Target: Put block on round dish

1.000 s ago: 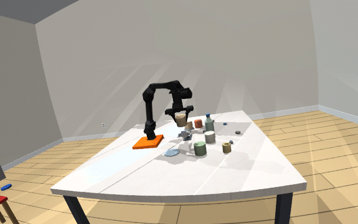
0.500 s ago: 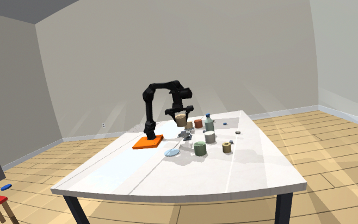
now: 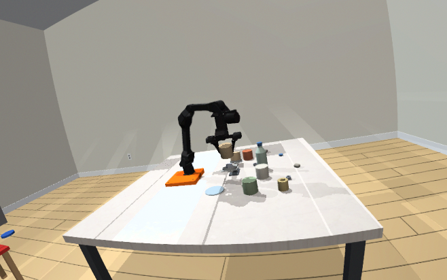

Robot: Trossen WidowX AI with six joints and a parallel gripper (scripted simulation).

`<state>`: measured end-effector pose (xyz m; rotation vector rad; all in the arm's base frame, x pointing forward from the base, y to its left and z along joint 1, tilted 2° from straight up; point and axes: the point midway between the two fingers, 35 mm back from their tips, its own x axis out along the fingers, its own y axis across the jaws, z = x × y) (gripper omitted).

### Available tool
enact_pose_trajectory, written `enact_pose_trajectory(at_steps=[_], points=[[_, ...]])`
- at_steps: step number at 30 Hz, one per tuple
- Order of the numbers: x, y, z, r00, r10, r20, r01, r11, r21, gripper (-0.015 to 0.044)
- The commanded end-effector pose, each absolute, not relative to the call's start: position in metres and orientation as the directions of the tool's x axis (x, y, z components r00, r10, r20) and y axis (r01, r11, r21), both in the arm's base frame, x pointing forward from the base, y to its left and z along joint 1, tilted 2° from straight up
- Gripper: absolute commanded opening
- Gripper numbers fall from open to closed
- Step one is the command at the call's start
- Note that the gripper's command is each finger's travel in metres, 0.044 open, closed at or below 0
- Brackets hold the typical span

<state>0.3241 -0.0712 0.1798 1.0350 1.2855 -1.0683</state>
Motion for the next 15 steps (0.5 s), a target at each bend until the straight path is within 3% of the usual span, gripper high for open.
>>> enact_pose_trajectory(at_steps=[1,15], points=[[0.324,-0.075,0.179,0.002,-0.026,-1.0,0.978,0.207,-0.003,0.0],[0.29,-0.151,0.151,0.003,-0.032,-0.999,0.979,0.205,-0.004,0.0]])
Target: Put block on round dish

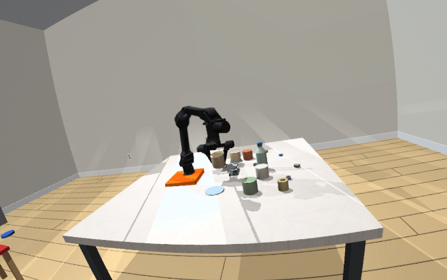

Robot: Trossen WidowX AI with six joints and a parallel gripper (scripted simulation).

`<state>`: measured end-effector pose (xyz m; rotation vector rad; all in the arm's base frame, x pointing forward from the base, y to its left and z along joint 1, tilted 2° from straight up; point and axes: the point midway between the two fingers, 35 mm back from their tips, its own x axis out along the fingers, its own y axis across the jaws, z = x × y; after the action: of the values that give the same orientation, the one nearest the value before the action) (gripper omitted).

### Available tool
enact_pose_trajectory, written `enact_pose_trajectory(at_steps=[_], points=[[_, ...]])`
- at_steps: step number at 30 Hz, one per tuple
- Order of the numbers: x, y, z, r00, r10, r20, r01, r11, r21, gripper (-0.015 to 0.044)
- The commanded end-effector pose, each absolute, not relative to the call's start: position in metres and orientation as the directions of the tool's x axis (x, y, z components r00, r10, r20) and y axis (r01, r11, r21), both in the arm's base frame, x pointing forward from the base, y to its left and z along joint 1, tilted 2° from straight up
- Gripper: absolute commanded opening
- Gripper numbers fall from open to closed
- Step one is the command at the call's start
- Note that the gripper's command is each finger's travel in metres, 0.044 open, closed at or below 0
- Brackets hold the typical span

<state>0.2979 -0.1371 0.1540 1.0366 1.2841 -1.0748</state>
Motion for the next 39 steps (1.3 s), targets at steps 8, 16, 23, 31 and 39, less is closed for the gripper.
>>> enact_pose_trajectory(at_steps=[8,16,23,31,39], points=[[0.262,-0.188,0.134,0.001,-0.037,-0.999,0.979,0.204,-0.006,0.0],[0.228,-0.22,0.118,-0.002,-0.042,-0.999,0.979,0.203,-0.01,0.0],[0.194,-0.242,0.103,-0.005,-0.045,-0.999,0.979,0.202,-0.014,0.0],[0.176,-0.251,0.094,-0.008,-0.047,-0.999,0.979,0.201,-0.017,0.0],[0.176,-0.253,0.06,-0.008,-0.047,-0.999,0.979,0.201,-0.017,0.0]])
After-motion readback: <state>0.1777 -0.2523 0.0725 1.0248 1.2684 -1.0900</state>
